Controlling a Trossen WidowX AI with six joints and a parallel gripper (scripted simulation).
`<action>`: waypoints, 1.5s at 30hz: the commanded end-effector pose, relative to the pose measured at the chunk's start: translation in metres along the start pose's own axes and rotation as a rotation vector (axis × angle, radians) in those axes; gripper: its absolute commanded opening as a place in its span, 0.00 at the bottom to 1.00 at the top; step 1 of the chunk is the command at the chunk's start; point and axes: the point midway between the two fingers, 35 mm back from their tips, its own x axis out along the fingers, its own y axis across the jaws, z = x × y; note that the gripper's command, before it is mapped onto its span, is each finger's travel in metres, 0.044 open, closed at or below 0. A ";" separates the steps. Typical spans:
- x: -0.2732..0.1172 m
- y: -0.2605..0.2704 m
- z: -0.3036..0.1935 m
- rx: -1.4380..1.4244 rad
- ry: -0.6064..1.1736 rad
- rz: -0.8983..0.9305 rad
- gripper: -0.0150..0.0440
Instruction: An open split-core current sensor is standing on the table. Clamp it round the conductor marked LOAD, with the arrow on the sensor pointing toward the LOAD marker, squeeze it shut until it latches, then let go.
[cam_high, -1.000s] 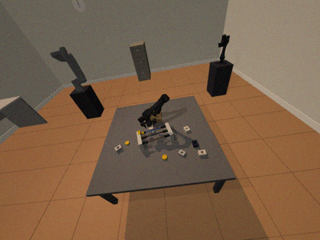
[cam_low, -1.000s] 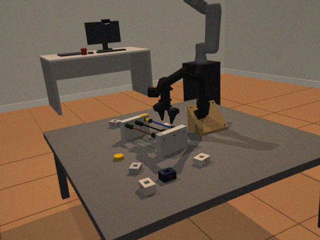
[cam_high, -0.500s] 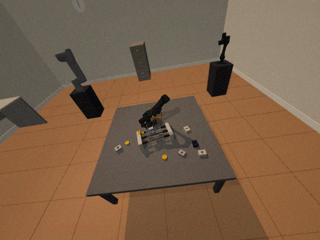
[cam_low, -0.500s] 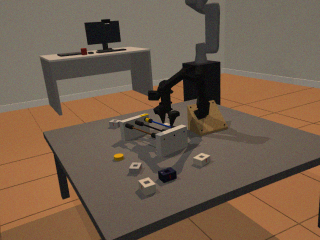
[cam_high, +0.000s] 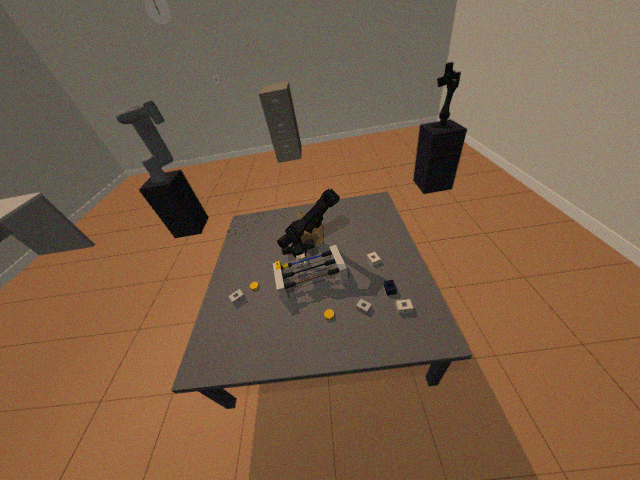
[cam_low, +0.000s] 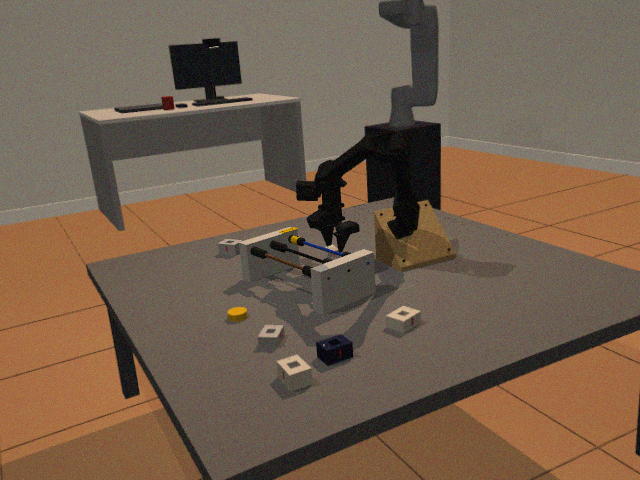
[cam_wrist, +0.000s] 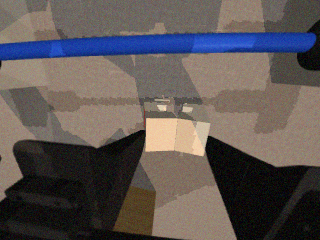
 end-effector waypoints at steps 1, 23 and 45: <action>-0.001 0.000 0.000 -0.001 -0.001 -0.001 0.67; -0.102 -0.003 0.002 0.007 0.000 -0.003 0.25; -0.121 0.000 0.018 0.423 -0.001 -0.002 0.25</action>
